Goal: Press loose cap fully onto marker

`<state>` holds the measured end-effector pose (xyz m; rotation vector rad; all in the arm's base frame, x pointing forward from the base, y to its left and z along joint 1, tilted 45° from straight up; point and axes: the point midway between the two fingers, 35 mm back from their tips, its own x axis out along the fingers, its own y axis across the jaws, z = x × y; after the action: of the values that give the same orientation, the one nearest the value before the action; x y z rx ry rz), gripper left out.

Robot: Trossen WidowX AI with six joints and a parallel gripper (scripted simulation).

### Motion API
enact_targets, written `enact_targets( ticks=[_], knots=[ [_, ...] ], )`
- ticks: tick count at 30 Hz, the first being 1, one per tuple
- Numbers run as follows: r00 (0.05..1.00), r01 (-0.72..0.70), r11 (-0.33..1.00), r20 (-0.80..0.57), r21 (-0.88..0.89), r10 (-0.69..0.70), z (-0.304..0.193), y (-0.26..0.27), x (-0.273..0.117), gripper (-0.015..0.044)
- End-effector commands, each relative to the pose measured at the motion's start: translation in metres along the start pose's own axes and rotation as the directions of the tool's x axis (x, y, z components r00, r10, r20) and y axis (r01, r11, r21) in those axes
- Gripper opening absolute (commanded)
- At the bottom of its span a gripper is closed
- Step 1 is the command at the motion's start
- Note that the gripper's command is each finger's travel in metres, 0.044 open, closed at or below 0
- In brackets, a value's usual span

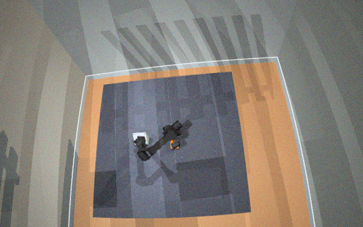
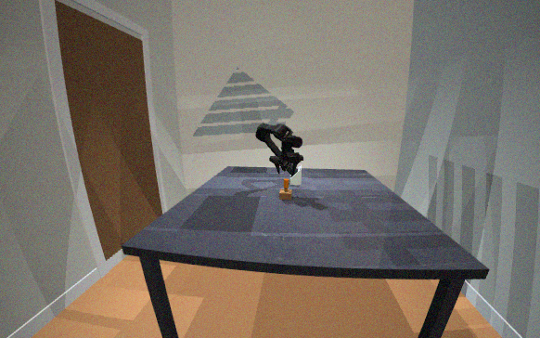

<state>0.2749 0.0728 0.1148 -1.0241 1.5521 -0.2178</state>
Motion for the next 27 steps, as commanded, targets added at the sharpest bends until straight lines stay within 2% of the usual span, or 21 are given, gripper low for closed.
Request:
enact_targets(
  ticks=[1,3,5,15,27],
  knots=[
    [1.0,-0.001,0.993,-0.007,0.119,0.002,-0.0013,0.0006,0.0001,0.0361],
    [1.0,0.002,0.953,-0.006,0.301,0.0,-0.0019,0.0007,0.005,0.0309],
    [1.0,0.003,0.913,-0.006,0.408,-0.001,-0.0023,0.0009,0.0079,0.0256],
    [1.0,0.003,0.907,-0.006,0.421,-0.001,-0.0024,0.0009,0.0083,0.0],
    [1.0,0.003,0.907,-0.006,0.421,-0.001,-0.0024,0.0009,0.0097,0.0]
  ],
)
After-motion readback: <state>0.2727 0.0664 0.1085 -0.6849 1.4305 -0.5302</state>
